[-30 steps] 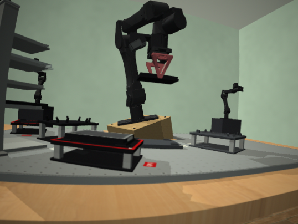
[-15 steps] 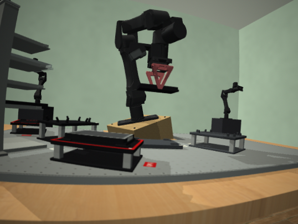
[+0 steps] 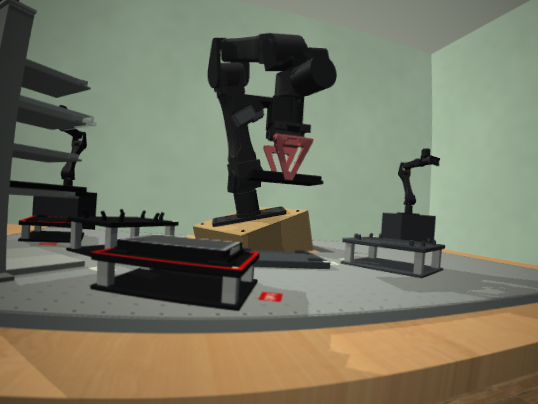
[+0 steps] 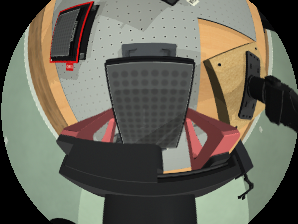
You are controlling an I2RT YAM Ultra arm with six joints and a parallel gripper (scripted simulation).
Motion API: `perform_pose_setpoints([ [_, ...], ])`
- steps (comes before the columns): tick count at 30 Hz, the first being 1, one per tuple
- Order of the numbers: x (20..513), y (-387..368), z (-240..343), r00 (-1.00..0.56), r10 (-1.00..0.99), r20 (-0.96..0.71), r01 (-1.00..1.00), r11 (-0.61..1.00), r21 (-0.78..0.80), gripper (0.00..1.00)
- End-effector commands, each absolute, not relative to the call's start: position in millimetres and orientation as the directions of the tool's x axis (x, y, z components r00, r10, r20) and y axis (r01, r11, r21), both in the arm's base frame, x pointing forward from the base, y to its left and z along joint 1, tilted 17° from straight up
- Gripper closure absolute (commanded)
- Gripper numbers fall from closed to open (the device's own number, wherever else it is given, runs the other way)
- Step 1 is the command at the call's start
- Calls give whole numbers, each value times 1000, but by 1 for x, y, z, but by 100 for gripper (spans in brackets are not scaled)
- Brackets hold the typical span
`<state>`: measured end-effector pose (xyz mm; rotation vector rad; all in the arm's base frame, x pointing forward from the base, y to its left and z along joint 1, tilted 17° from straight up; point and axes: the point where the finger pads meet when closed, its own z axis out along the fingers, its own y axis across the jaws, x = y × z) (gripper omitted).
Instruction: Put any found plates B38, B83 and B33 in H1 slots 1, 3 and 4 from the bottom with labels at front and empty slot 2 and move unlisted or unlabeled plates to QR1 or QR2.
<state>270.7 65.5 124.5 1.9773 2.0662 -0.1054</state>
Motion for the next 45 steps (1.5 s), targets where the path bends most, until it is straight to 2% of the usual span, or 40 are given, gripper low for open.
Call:
perform_pose_setpoints([
  [1,276,66,121,-27,970,-242,985,68,160,14],
  [25,287,53,65,-27,970,-242,985,68,160,14],
  [45,285,51,64,-27,970,-242,985,68,160,14],
])
